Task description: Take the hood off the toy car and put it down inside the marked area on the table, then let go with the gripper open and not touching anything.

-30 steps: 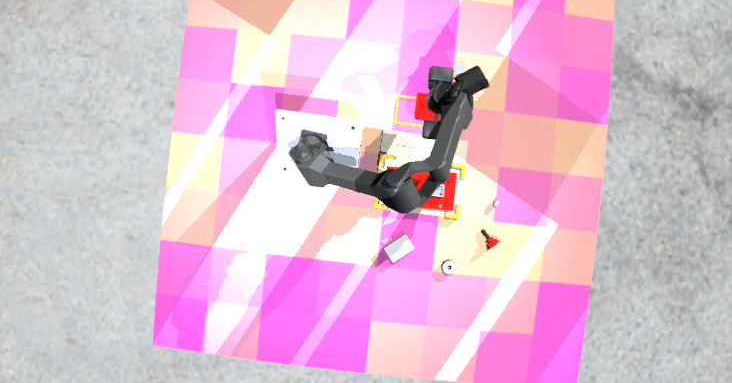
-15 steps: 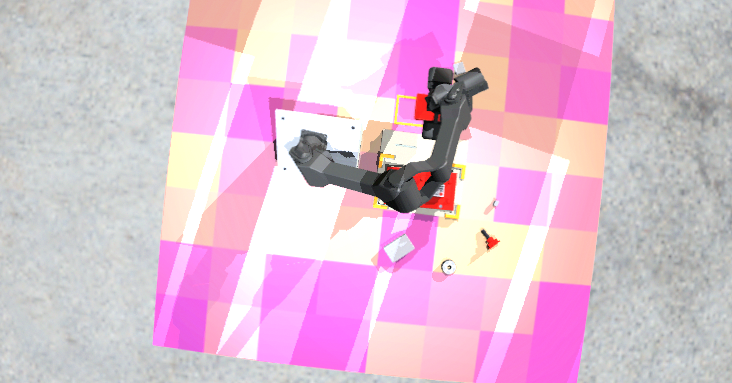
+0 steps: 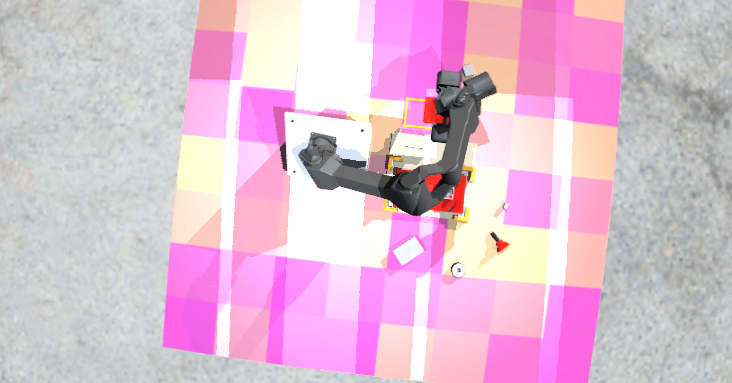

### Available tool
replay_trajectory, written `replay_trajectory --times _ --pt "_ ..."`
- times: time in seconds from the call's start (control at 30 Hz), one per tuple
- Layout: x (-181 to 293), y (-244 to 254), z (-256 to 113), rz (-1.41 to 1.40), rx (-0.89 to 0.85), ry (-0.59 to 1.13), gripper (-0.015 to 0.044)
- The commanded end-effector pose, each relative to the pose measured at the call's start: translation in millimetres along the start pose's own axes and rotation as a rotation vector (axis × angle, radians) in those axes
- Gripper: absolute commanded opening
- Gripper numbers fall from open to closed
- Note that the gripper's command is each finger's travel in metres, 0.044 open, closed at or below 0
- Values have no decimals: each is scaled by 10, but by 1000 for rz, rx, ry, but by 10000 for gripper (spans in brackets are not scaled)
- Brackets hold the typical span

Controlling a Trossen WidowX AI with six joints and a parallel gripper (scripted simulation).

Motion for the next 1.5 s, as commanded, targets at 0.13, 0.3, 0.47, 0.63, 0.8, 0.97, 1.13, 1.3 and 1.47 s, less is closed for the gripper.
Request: replay_trajectory --times 0.13,0.3,0.47,0.63,0.8,0.97,1.13,1.3,1.47 --pt "11 6 75 -8 6 1 0" --pt "13 5 110 -8 6 1 0" --pt "15 4 145 -8 6 2 0" --pt "18 3 179 -7 7 2 0" --pt "22 2 214 -7 7 2 0" --pt "25 1 248 -7 8 2 0" --pt "29 0 283 -7 8 2 0" --pt "34 -1 317 -7 9 3 0" --pt "35 -1 327 -7 9 3 0"
Point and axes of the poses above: the point midway between the two fingers, 35 mm back from their tips, its own z axis out along the fingers, its own y axis across the jaws, x = y × z, the point moved 9 cm from there along -z, back along the fingers, and after that the axes turned 13 degrees about -z, right-handed, at the moved point
